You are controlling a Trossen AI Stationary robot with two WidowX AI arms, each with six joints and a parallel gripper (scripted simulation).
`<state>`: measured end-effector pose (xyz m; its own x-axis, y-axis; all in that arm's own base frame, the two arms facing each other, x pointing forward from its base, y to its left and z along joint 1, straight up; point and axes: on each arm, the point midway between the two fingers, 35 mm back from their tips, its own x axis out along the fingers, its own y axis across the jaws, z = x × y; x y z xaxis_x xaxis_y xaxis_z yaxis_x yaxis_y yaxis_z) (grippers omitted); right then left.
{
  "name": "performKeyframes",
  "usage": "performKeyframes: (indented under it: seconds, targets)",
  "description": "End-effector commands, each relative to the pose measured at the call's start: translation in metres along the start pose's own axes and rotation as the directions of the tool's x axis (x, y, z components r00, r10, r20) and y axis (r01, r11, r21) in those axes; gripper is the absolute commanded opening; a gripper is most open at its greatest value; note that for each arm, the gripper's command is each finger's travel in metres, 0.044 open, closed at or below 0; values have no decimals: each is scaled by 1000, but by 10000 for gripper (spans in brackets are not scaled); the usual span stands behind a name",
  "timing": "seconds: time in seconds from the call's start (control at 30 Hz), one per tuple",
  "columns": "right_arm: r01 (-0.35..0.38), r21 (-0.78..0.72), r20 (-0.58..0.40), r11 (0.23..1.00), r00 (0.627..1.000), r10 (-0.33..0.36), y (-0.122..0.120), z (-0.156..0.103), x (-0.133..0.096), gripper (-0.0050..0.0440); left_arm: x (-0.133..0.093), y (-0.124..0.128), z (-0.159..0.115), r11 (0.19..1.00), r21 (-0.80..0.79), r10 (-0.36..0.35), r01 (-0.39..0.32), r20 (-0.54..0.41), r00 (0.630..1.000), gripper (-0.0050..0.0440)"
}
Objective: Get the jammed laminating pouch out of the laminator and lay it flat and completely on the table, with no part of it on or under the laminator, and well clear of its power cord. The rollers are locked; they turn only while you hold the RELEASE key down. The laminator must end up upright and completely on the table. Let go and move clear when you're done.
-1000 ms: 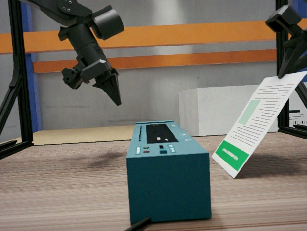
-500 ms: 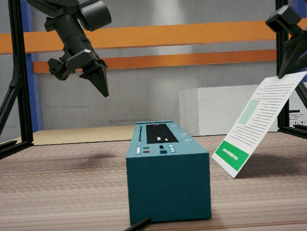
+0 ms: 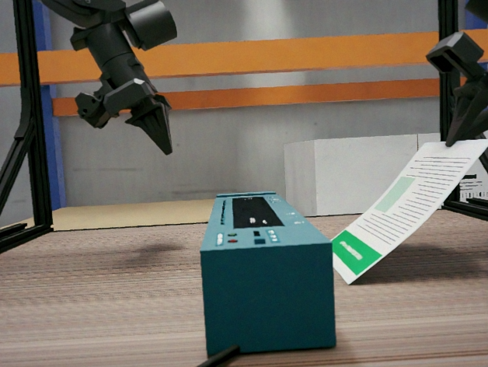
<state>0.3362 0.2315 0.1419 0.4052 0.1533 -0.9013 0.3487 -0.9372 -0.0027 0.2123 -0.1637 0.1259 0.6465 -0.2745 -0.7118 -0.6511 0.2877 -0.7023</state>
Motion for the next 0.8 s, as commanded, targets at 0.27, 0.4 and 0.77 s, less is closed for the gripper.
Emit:
performKeyframes:
  seconds: [0.27,0.4,0.77]
  targets:
    - [7,3,-26,1000,1000,-7,0,-6,-8,-50,13,17,-1,1000,-7,-17,17,-5,1000,-50]
    - [7,3,-26,1000,1000,-7,0,-6,-8,-50,22,31,-1,1000,-8,-18,18,-6,1000,-50]
    - [7,3,-26,1000,1000,-7,0,-6,-8,-50,31,44,-2,1000,-10,-29,29,-10,1000,-50]
